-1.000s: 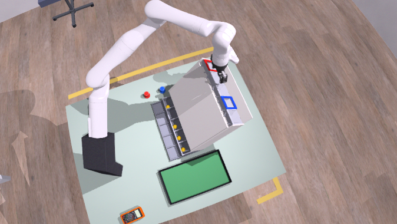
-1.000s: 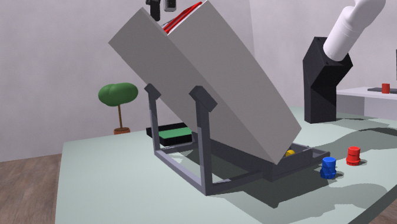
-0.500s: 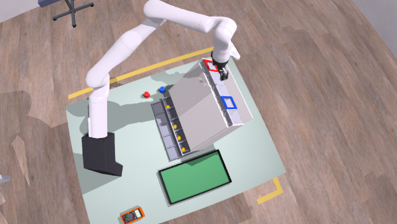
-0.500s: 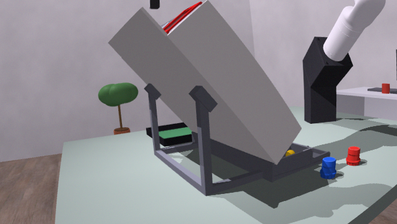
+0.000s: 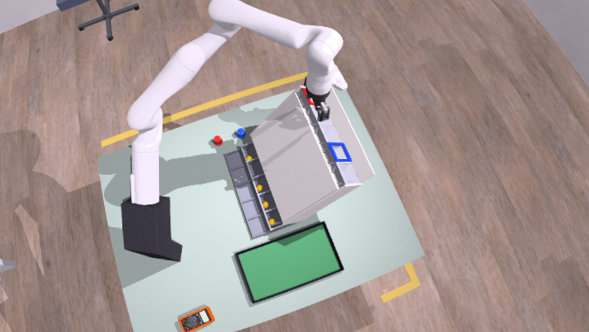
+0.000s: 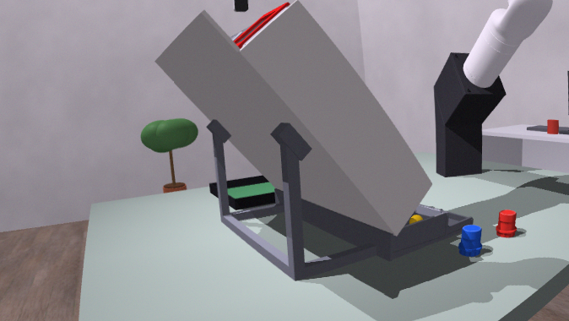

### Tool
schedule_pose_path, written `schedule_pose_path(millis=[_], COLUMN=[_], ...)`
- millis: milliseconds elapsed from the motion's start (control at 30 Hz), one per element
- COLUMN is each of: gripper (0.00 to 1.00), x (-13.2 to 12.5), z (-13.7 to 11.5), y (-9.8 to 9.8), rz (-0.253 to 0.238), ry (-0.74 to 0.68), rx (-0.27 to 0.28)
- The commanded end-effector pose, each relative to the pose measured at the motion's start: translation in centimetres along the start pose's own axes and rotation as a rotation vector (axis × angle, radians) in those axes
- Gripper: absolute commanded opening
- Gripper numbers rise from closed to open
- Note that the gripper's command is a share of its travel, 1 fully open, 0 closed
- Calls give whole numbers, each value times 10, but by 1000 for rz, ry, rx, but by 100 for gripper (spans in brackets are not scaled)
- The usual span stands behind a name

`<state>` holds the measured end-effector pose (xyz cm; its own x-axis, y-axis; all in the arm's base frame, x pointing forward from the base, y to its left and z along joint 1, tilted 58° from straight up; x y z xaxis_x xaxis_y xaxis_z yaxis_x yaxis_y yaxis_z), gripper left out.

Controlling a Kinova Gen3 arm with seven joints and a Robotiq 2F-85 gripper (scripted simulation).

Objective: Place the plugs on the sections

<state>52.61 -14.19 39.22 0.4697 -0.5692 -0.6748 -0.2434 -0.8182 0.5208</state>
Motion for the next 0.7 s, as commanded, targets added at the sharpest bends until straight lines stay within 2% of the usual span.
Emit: schedule_pose_path(millis=[0, 167, 300, 333, 667], gripper=[100, 100, 100, 100, 100], x=[-14, -24, -24, -26, -26], z=[70, 118, 118, 133, 133], y=[1, 1, 1, 2, 2], rz=[12, 12, 12, -16, -16], ry=[-3, -3, -3, -11, -11], rx=[16, 16, 16, -17, -17])
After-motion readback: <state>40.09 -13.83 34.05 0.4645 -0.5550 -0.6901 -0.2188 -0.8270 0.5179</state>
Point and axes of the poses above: the point where the finger pads meet when closed, its own y axis back along the fingers, its own x axis across the jaws, z = x × y, the point moved 10 cm from there along y, back along the fingers, and after that the axes turned 12 degrees about y, right-handed, at the moved point
